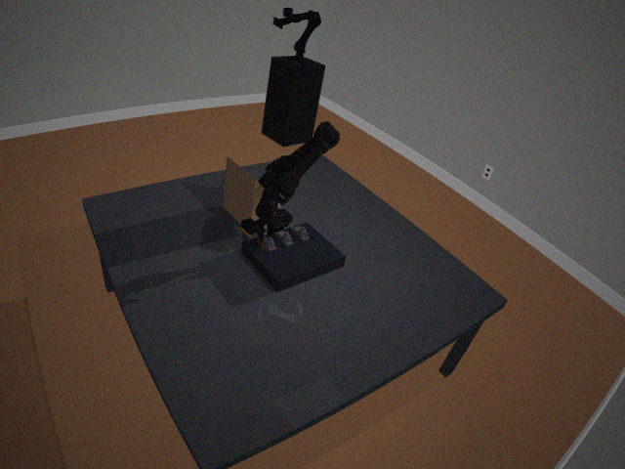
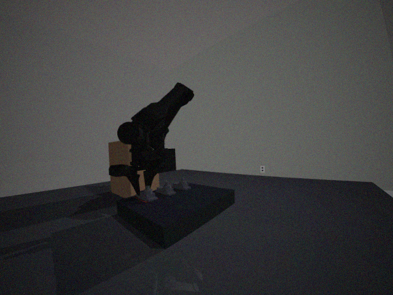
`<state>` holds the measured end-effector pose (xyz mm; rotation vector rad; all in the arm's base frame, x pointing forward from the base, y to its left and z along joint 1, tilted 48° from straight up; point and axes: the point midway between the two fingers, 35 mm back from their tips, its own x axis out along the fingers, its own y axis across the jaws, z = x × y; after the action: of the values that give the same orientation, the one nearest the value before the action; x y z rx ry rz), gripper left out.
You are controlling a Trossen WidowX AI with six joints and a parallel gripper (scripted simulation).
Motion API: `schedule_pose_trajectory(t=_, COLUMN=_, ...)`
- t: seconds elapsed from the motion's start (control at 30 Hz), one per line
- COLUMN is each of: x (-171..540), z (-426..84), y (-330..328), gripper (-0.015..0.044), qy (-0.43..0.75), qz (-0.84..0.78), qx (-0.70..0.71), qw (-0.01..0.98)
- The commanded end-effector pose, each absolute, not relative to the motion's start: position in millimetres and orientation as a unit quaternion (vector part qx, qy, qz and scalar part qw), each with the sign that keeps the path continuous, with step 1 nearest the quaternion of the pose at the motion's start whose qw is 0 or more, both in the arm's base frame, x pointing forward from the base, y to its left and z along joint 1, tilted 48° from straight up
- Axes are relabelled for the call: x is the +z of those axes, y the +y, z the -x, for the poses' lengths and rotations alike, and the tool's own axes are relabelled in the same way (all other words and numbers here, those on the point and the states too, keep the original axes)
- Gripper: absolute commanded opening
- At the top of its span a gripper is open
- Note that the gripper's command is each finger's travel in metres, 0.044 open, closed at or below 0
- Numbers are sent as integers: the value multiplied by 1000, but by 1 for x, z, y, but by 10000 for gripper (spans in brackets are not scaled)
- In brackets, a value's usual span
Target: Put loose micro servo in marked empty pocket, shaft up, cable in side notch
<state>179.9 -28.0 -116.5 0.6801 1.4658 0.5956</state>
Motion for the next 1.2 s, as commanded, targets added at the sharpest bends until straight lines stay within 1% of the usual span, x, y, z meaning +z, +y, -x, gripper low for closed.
schedule_pose_trajectory(t=0.0, x=-119, z=-180, y=-25, gripper=0, qy=646, qz=-302, qx=261, qw=651)
schedule_pose_trajectory(t=0.03, x=-120, z=-180, y=-24, gripper=0, qy=646, qz=-302, qx=261, qw=651)
schedule_pose_trajectory(t=0.27, x=-118, z=-180, y=-27, gripper=184, qy=646, qz=-302, qx=261, qw=651)
schedule_pose_trajectory(t=0.4, x=-113, z=-180, y=-32, gripper=187, qy=646, qz=-301, qx=261, qw=651)
schedule_pose_trajectory(t=0.5, x=-95, z=-178, y=-49, gripper=187, qy=647, qz=-301, qx=260, qw=651)
schedule_pose_trajectory(t=0.7, x=-93, z=-179, y=-52, gripper=187, qy=646, qz=-301, qx=260, qw=651)
schedule_pose_trajectory(t=0.83, x=-92, z=-195, y=-60, gripper=292, qy=645, qz=-303, qx=258, qw=653)
schedule_pose_trajectory(t=1.0, x=-77, z=-239, y=-84, gripper=424, qy=645, qz=-301, qx=258, qw=654)
schedule_pose_trajectory(t=1.03, x=-73, z=-248, y=-89, gripper=440, qy=645, qz=-300, qx=258, qw=654)
schedule_pose_trajectory(t=1.17, x=-54, z=-282, y=-103, gripper=440, qy=645, qz=-300, qx=260, qw=653)
